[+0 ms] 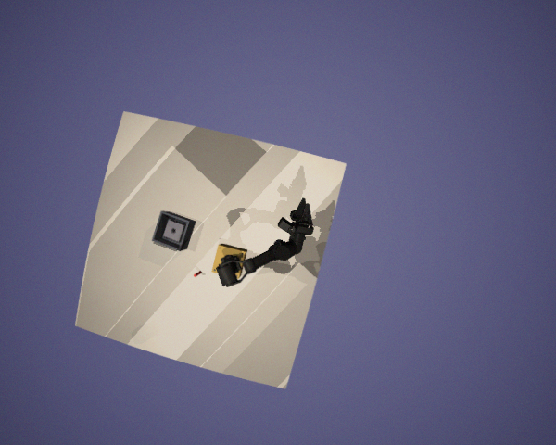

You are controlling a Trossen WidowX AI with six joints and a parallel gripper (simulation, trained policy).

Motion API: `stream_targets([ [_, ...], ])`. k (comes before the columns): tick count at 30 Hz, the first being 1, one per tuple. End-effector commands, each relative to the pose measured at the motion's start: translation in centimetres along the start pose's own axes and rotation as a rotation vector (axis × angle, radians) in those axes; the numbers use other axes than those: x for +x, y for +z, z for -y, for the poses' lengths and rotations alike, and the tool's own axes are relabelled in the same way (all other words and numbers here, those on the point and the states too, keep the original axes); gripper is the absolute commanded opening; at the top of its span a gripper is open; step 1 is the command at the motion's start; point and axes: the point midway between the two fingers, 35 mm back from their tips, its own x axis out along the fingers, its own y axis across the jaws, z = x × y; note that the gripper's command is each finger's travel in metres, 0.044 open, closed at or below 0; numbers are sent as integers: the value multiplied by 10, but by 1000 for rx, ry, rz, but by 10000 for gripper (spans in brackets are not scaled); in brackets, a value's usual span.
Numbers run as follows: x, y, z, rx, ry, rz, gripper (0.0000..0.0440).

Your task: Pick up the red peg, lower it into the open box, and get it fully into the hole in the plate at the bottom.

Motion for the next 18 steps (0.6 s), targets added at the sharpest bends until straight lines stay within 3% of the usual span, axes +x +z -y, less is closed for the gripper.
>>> stream_targets([
  [1,4,3,1,-4,-6,10,420],
  [2,9,7,1,-3,-10,22,440],
  [18,118,136,-25,407,50,182,440],
])
